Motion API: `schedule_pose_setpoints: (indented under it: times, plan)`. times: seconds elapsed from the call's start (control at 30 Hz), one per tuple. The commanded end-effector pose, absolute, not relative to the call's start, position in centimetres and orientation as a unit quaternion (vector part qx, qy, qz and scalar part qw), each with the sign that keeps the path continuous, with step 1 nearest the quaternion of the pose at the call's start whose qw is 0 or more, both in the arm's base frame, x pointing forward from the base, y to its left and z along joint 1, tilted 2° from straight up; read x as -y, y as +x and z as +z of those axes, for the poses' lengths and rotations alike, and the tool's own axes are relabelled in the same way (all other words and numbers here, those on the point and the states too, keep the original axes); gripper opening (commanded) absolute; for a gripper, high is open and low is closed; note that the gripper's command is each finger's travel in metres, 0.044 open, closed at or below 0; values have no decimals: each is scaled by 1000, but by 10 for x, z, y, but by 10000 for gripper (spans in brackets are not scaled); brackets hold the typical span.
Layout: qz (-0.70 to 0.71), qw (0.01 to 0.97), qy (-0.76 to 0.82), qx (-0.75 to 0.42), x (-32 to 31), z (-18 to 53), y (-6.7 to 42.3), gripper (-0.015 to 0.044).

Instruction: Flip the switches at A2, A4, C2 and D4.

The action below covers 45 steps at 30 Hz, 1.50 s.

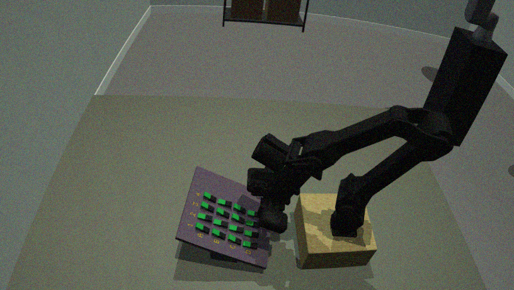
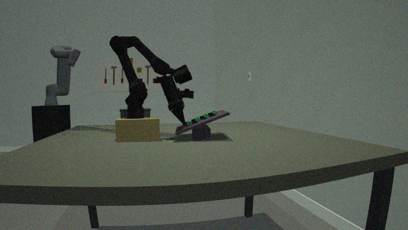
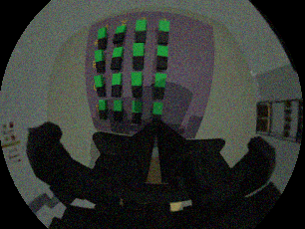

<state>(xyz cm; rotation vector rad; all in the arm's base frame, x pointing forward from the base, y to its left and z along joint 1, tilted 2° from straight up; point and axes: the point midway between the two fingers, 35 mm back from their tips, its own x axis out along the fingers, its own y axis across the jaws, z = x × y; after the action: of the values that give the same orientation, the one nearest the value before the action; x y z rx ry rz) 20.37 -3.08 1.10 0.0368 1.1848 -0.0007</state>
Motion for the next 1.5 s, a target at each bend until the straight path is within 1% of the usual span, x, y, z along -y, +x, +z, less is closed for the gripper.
schedule_pose_setpoints:
  times: [0.0,1.47]
  plan:
    - [-2,830,19,-558,31,11,204,0]
    - [-2,830,19,-558,31,6,206,0]
